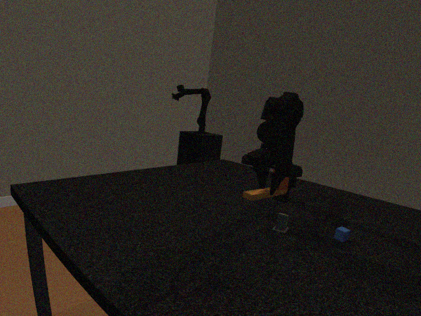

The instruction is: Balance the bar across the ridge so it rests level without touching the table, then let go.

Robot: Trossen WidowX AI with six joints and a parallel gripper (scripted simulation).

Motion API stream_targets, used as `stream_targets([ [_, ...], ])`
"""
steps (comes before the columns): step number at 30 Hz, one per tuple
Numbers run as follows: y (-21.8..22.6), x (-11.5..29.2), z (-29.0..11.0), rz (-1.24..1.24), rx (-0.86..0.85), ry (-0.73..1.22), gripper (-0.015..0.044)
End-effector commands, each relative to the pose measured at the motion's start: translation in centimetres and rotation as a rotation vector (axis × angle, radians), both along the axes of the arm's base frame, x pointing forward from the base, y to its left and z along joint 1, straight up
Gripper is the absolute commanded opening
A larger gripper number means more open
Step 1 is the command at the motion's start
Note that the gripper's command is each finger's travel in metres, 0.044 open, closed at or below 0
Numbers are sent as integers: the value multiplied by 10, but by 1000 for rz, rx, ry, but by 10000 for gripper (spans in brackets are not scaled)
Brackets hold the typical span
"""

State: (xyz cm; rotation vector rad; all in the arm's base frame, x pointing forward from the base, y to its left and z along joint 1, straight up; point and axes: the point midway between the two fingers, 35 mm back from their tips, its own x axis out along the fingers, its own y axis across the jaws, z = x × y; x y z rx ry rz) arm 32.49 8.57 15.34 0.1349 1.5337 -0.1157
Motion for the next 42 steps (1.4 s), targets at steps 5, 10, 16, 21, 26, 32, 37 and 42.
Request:
stream_targets([
  [5,28,3,1,195,-4,-2,0],
  [10,48,3,2,301,-6,-4,0],
  [16,58,3,1,344,-6,-4,0],
  [21,59,3,-5,344,-6,-4,0],
  [26,61,4,-13,344,-6,-4,0],
  [32,61,4,-22,345,-6,-4,0],
  [37,62,4,-31,345,-6,-4,0],
  [42,62,4,-39,346,-6,-4,0],
])
